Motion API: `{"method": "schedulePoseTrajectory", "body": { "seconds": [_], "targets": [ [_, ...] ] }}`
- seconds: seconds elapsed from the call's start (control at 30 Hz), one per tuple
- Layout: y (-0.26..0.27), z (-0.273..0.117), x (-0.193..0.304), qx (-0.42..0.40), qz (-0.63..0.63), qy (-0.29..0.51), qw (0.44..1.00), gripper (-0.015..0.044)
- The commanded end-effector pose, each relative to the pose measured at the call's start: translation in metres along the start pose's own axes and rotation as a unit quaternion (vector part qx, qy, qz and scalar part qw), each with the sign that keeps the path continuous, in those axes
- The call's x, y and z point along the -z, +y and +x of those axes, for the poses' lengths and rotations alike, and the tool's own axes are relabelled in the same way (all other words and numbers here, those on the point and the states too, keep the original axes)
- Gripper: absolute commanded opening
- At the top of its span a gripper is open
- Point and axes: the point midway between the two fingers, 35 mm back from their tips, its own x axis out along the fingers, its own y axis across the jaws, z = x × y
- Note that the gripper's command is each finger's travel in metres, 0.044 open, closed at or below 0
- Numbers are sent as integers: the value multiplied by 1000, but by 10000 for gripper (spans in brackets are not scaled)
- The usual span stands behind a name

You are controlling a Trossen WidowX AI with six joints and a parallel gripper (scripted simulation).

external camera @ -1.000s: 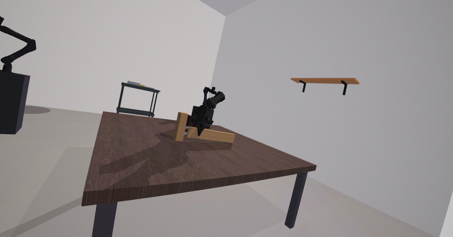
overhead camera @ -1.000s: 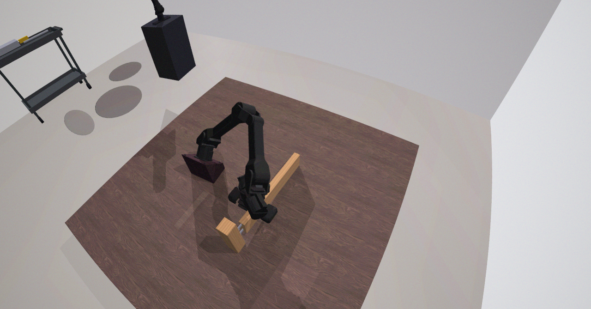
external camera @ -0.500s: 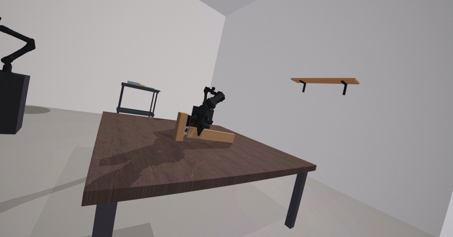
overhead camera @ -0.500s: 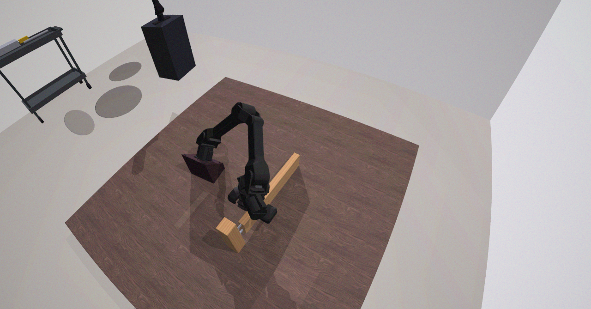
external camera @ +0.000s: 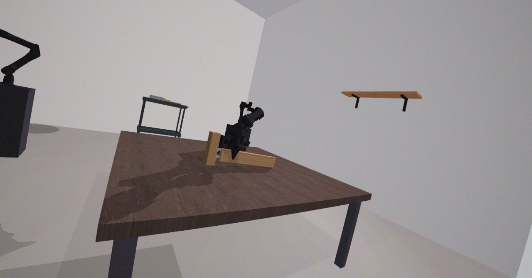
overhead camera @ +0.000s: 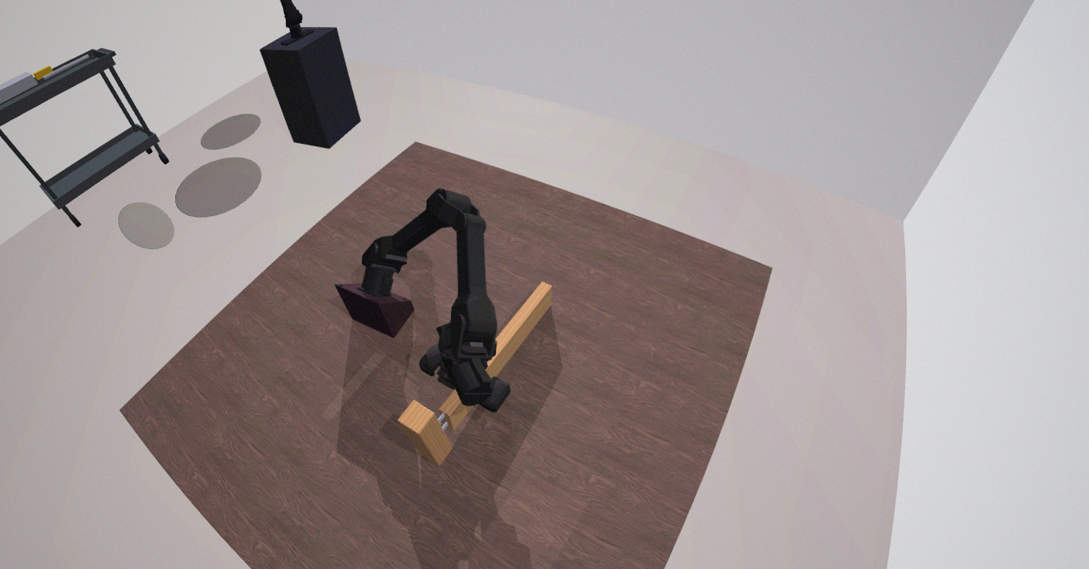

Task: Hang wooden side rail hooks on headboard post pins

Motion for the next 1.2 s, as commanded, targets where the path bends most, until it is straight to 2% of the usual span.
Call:
{"method": "schedulePoseTrajectory", "body": {
  "seconds": [0.0, 1.17],
  "targets": [
    [-1, -4, 3, 5, -2, 2, 1000, 0],
    [-1, -4, 6, 5, -2, 2, 1000, 0]
  ]
}}
